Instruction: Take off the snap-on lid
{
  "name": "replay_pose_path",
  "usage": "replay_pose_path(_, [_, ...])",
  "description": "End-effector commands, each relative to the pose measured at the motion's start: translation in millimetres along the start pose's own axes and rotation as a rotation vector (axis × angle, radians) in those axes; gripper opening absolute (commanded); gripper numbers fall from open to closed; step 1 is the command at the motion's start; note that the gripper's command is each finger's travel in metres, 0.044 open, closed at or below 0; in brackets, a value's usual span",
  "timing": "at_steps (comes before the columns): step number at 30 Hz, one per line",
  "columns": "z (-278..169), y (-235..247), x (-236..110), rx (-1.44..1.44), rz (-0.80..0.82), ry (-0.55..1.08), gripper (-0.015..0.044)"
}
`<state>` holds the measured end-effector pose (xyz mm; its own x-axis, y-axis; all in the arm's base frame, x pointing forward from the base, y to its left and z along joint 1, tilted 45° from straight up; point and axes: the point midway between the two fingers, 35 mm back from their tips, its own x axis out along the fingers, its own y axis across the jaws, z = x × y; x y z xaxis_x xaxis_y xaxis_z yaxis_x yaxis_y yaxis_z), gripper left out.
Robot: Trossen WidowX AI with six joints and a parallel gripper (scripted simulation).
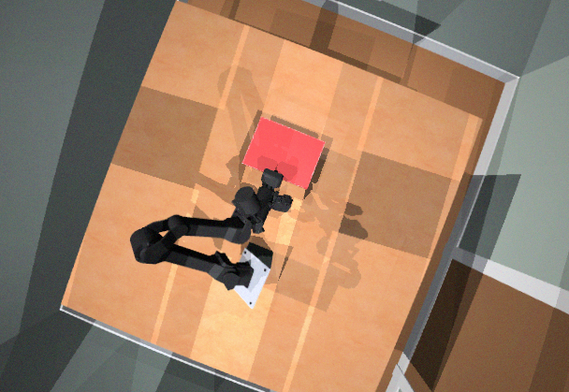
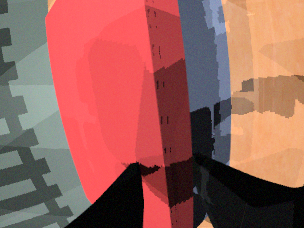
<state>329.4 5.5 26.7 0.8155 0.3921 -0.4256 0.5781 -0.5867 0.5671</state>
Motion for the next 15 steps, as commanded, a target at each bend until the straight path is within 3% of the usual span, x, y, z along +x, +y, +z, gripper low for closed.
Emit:
replay_pose_path(1, [0.1, 2.0, -1.5, -0.003, 0.004, 0.0, 0.0])
replay_pose_path(15, [0.0, 4.2, -3.3, -0.003, 0.004, 0.0, 0.0])
